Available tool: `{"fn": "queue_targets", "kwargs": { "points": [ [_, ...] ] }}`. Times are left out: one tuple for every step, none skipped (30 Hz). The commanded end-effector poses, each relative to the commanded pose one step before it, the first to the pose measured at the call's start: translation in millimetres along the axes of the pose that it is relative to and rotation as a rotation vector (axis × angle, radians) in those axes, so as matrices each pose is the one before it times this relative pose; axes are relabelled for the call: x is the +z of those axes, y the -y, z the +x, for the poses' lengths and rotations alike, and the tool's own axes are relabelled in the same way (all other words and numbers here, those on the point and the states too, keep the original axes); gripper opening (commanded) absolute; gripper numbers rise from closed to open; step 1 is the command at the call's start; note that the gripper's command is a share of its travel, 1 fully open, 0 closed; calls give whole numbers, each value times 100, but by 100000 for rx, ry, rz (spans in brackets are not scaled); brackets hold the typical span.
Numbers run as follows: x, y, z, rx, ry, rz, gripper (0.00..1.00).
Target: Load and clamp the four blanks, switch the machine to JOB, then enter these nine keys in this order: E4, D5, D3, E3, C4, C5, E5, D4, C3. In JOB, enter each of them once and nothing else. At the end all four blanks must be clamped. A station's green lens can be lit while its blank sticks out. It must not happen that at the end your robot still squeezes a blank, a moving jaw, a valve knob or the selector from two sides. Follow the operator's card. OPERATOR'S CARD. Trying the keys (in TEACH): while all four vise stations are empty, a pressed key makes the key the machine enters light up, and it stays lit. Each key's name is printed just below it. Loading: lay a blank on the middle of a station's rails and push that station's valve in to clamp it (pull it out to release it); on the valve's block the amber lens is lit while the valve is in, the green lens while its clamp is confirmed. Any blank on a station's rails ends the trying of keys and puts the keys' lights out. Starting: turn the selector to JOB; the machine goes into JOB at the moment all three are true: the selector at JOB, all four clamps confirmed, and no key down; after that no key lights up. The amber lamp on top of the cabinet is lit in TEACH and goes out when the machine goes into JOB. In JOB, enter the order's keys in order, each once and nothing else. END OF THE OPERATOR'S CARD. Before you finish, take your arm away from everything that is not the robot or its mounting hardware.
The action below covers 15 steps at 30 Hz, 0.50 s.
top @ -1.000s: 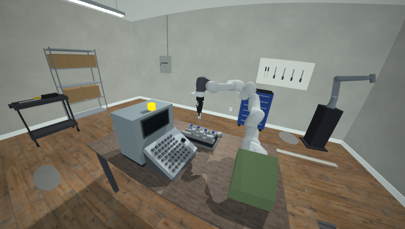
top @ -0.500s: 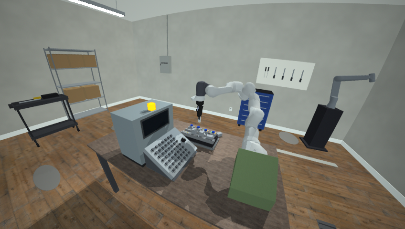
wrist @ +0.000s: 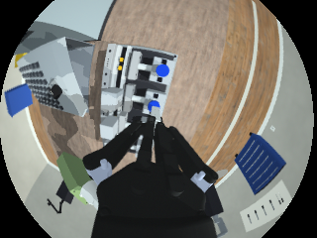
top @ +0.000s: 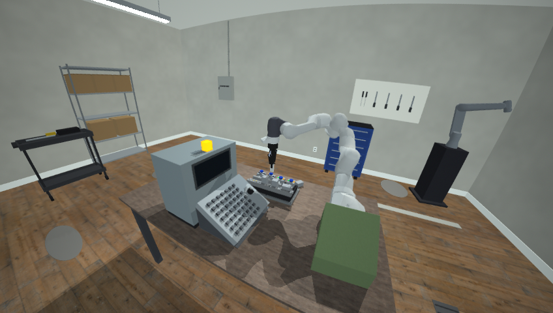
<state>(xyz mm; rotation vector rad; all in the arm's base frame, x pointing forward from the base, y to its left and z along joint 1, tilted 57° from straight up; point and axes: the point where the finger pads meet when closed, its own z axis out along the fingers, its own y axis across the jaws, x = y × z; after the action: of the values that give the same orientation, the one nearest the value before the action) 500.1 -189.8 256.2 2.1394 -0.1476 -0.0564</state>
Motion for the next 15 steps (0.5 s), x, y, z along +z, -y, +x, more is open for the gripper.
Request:
{"fn": "queue_targets", "kwargs": {
  "points": [
    [391, 240, 462, 751, -1450, 411, 0],
    [172, 0, 1, 0, 0, 0, 0],
    [151, 0, 0, 0, 0, 0, 0],
    [132, 0, 0, 0, 0, 0, 0],
    [112, 0, 1, 0, 0, 0, 0],
    [93, 0, 0, 0, 0, 0, 0],
    [76, 0, 0, 0, 0, 0, 0],
    [59, 0, 0, 0, 0, 0, 0],
    [44, 0, 0, 0, 0, 0, 0],
    [30, 0, 0, 0, 0, 0, 0],
    [19, 0, 0, 0, 0, 0, 0],
    [10, 0, 0, 0, 0, 0, 0],
    [4, 0, 0, 0, 0, 0, 0],
    [1, 0, 0, 0, 0, 0, 0],
    [0, 0, 0, 0, 0, 0, 0]
  ]
}}
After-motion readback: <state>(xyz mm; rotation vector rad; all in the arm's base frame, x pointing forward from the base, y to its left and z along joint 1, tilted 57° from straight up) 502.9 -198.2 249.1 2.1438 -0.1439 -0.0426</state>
